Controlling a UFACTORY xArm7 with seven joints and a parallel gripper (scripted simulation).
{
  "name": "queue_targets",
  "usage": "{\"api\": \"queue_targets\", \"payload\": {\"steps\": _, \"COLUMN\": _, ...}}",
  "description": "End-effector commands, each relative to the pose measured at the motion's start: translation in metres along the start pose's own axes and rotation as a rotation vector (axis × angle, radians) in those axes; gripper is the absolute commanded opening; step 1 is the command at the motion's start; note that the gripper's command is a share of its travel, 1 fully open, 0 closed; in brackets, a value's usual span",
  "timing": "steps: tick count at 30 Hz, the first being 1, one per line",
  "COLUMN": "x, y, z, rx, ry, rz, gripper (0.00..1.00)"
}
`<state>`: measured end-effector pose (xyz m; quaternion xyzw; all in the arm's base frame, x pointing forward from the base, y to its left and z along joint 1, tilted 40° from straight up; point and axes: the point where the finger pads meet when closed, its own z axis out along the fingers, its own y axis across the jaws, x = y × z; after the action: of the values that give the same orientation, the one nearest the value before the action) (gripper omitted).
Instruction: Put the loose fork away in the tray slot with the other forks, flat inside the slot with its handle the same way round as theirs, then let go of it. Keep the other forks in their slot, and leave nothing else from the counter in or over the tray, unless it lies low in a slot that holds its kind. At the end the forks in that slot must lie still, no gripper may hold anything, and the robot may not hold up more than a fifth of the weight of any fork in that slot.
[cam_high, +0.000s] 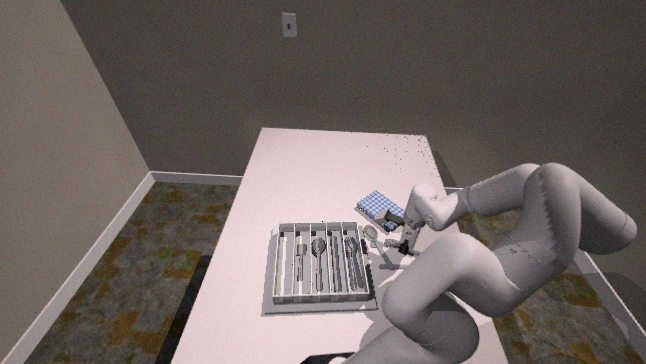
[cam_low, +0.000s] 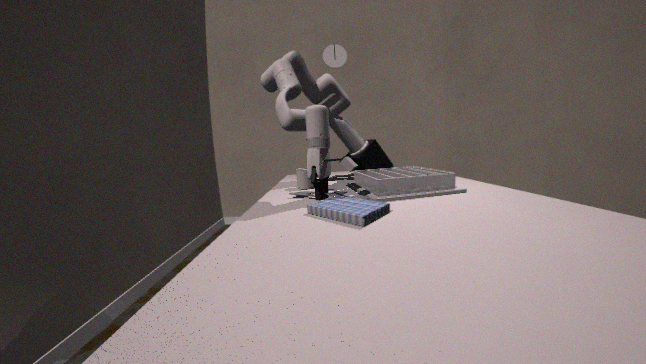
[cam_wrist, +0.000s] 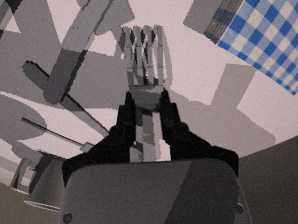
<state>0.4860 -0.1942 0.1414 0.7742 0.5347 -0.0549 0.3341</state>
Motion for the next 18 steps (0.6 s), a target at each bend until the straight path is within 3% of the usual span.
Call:
{"api": "queue_targets", "payload": {"steps": 1, "x": 0.0005, "y": 0.0008, "z": -0.0006, "rx": -0.002, "ry": 0.001, "rz": 0.0, "gripper": 0.28}}
{"api": "queue_targets", "payload": {"steps": 15, "x": 0.0005, "y": 0.0008, "z": -0.0006, "rx": -0.002, "ry": 0.001, "rz": 0.0, "gripper": 0.28}}
{"api": "queue_targets", "payload": {"steps": 16, "x": 0.0005, "y": 0.0008, "z": -0.0006, "rx": -0.002, "ry": 0.001, "rz": 0.0, "gripper": 0.03}}
{"api": "queue_targets", "payload": {"steps": 18, "x": 0.0005, "y": 0.0008, "z": -0.0006, "rx": -0.002, "ry": 0.001, "rz": 0.0, "gripper": 0.03}}
